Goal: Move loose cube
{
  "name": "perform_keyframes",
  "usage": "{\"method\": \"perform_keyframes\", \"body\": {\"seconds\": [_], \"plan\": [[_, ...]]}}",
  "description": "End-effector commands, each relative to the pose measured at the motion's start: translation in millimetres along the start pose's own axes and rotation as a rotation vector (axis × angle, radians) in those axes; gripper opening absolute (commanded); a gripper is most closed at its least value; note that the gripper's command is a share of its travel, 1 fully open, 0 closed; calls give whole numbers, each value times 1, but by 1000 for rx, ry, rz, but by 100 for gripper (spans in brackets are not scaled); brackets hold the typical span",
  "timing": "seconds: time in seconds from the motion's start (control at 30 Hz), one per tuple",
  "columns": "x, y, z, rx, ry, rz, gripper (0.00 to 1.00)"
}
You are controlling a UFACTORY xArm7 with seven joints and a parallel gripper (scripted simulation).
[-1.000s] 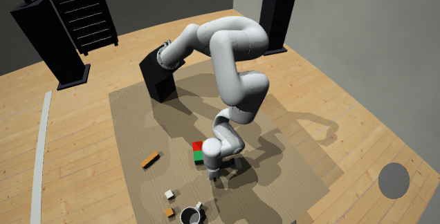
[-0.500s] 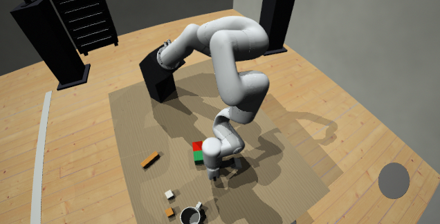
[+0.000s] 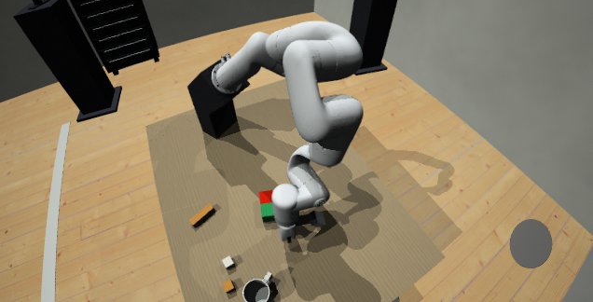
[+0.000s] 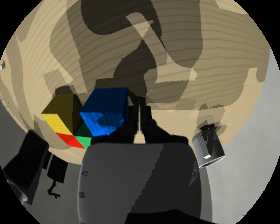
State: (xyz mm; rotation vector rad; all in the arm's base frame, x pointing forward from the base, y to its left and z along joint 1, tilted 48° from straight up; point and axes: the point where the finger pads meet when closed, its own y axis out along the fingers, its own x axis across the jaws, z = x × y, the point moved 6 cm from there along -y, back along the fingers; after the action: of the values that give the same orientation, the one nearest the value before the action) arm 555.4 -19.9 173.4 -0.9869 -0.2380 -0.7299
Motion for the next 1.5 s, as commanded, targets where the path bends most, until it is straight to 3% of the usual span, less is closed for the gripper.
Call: {"method": "perform_keyframes", "body": {"seconds": [0.0, 1.47], "plan": [[-1, -1, 0, -1, 0, -3, 0], [-23, -1, 0, -1, 0, -3, 0]]}}
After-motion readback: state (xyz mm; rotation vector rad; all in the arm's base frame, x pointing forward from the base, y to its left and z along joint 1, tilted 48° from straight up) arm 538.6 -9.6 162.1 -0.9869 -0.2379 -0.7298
